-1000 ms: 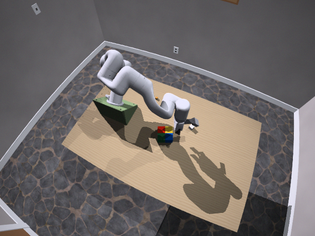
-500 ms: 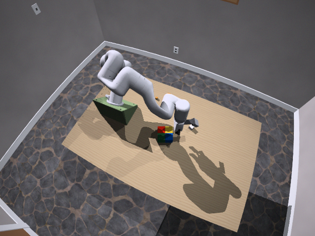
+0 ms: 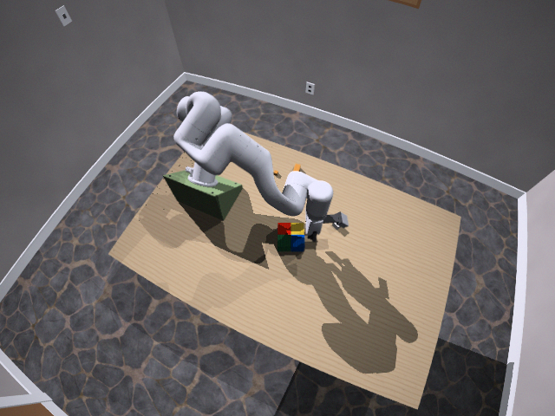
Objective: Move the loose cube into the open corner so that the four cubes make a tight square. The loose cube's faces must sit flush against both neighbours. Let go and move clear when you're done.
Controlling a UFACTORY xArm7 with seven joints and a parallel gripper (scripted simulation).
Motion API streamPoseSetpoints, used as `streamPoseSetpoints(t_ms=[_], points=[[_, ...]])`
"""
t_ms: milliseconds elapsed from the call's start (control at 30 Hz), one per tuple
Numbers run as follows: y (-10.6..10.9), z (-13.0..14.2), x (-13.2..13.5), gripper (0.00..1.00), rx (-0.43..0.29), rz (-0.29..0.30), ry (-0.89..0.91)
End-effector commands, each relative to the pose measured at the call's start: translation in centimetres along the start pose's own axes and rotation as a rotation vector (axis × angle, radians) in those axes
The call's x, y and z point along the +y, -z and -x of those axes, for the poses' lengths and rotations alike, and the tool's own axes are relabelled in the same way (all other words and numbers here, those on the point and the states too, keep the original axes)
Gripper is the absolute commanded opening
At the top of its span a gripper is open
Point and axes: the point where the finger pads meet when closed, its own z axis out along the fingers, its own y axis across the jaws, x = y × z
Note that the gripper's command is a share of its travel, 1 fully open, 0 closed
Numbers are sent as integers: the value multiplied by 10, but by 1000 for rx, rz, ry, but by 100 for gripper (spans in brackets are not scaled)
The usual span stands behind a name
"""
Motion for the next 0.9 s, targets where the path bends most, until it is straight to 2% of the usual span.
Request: streamPoseSetpoints(t_ms=[0,500,867], points=[[-7,-1,1,49,4,4,0],[-51,-1,2,49,4,4,0],[-64,-1,2,49,4,4,0]])
